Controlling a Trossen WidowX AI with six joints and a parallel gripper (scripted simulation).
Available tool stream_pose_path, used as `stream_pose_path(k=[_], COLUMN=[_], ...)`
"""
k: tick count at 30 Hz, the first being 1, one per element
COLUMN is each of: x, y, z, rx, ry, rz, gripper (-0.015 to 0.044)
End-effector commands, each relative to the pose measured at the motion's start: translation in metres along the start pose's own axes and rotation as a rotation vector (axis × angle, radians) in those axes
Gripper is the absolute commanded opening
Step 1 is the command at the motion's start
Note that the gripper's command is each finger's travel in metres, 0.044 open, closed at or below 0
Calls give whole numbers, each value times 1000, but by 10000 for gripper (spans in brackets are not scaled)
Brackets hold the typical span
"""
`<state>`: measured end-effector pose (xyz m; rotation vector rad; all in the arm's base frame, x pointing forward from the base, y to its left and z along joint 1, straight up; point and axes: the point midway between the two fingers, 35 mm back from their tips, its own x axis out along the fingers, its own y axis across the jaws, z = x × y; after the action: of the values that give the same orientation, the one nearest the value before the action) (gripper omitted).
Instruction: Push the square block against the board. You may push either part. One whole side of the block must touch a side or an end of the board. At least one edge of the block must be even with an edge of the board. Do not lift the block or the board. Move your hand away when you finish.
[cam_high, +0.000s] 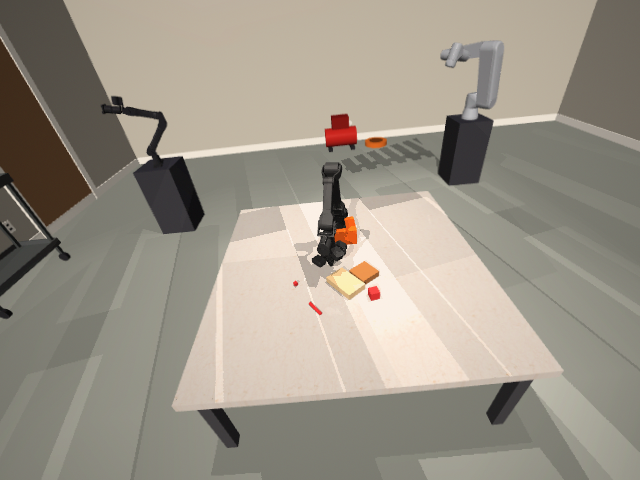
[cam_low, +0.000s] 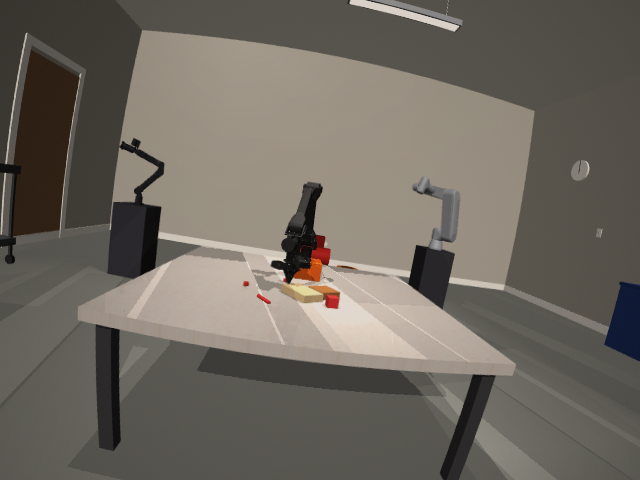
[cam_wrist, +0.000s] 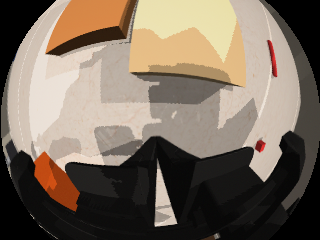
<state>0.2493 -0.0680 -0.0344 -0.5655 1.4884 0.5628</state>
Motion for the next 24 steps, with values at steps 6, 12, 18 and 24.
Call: stream_pose_path(k=[6,12,18,24], x=[-46,-55,-65,-65], y=[-3,-24,-51,-68], z=[2,36,97,157], rx=[1,12,36,68], ry=[-13,-22,-35,-39], rz=[-14,-16,-17,-21], gripper=[0,0,0,0])
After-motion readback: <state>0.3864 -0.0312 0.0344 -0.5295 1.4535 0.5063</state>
